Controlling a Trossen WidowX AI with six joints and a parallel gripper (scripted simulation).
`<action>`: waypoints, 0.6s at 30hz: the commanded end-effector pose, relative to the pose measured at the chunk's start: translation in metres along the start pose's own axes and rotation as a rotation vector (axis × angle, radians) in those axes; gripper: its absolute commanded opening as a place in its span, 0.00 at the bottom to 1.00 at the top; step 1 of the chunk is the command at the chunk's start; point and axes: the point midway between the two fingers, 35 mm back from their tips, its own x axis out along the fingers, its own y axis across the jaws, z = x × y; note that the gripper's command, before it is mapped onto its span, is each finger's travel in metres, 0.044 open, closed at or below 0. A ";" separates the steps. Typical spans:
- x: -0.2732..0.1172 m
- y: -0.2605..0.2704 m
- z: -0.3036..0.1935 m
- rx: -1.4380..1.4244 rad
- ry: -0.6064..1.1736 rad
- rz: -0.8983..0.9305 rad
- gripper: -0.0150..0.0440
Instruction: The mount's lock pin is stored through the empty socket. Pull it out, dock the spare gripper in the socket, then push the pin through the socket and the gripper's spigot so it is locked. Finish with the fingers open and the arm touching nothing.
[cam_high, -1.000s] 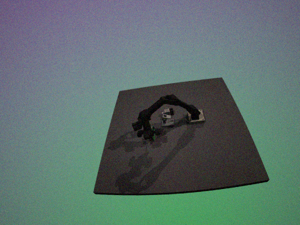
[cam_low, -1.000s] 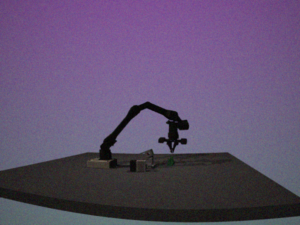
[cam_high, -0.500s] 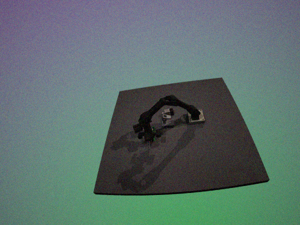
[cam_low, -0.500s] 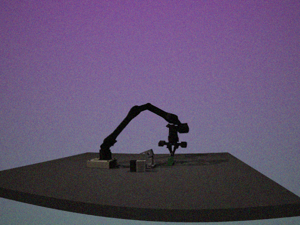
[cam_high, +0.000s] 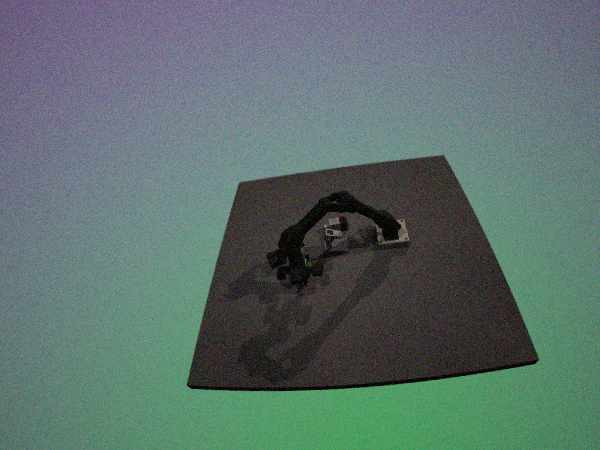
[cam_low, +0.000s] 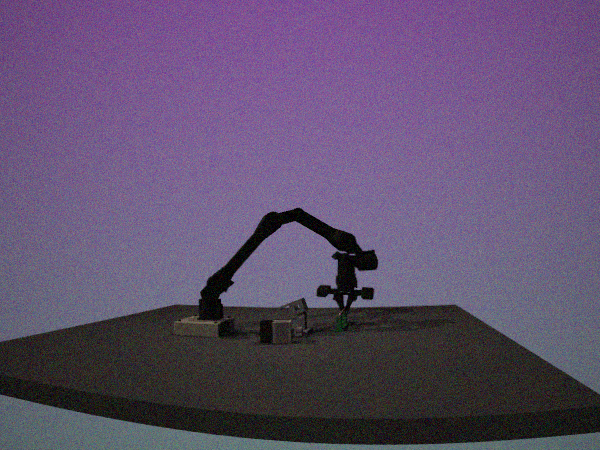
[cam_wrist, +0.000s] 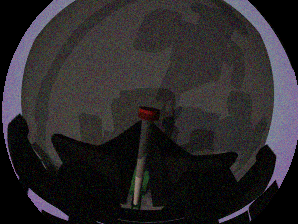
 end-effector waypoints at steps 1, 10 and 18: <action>0.001 0.000 0.000 -0.003 0.000 0.000 0.25; 0.000 0.000 0.000 0.000 0.000 0.000 0.59; -0.013 0.002 0.002 0.001 0.003 0.007 0.59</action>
